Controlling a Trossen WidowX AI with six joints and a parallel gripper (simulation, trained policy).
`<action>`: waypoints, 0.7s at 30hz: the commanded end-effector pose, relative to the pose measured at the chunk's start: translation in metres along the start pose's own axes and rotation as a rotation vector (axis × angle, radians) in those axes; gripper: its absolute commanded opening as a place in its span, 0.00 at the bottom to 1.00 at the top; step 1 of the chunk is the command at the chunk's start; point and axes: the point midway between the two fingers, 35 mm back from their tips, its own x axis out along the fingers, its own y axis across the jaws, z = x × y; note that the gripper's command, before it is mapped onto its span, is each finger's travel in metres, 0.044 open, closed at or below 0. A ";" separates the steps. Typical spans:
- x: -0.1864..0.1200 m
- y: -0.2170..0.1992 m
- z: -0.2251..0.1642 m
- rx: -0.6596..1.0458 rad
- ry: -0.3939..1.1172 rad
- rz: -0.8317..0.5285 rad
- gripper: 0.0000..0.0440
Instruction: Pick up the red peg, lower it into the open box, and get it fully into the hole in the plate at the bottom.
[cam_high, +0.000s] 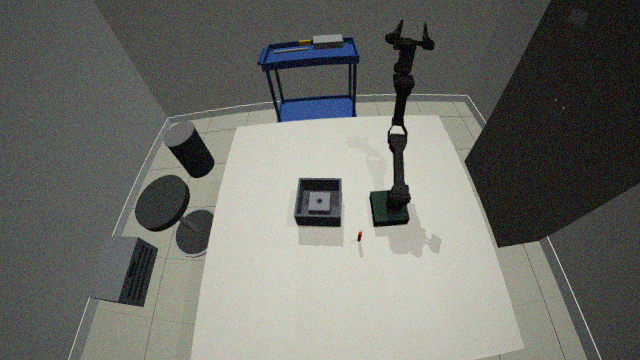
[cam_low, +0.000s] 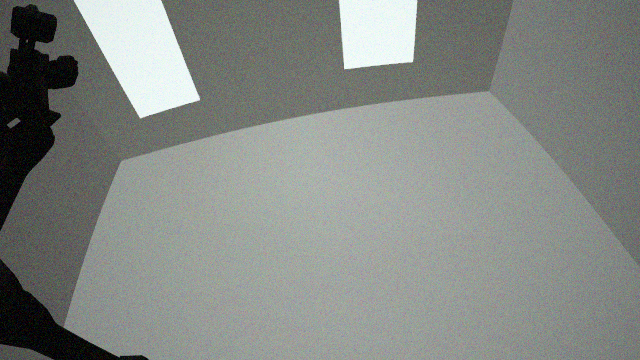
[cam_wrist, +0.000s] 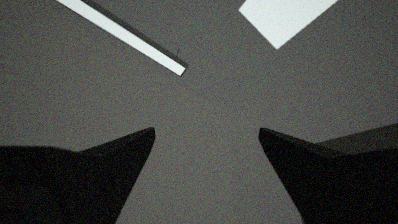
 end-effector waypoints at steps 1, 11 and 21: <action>0.002 -0.027 0.037 -0.053 -0.106 -0.053 1.00; -0.011 -0.095 0.125 -0.231 -0.363 -0.214 1.00; -0.046 -0.146 0.208 -0.433 -0.598 -0.381 1.00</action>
